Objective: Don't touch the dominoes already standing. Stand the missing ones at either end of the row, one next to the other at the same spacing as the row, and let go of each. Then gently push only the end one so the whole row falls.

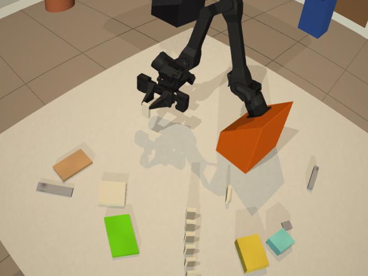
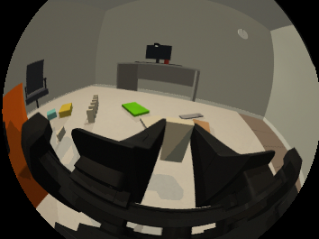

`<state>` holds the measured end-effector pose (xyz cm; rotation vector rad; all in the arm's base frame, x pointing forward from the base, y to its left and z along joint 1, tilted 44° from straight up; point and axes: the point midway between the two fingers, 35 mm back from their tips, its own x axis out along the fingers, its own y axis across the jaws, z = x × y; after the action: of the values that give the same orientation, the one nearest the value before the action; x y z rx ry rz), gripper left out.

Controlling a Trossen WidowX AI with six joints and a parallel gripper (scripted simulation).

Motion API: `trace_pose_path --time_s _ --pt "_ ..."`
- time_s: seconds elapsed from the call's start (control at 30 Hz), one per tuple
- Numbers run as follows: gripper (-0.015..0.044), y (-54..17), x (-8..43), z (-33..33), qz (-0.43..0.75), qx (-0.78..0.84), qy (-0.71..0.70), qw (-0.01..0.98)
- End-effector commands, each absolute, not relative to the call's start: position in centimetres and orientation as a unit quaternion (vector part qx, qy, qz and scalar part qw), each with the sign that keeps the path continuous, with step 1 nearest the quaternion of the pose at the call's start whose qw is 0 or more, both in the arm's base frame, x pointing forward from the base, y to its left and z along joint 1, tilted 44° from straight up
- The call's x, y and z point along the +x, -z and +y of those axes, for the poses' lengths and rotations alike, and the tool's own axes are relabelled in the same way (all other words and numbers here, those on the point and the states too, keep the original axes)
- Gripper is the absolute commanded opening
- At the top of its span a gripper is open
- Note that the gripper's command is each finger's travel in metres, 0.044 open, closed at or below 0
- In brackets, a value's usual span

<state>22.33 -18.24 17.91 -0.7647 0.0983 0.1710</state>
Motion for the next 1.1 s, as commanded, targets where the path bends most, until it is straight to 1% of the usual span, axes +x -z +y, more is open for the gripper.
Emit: trace_pose_path --time_s 0.0,1.07 --pt "0.0107 -17.5 22.5 -19.0 0.046 -0.376 -0.085 0.922" --pt "0.0107 -10.9 22.4 -24.8 0.047 -0.372 -0.083 0.923"
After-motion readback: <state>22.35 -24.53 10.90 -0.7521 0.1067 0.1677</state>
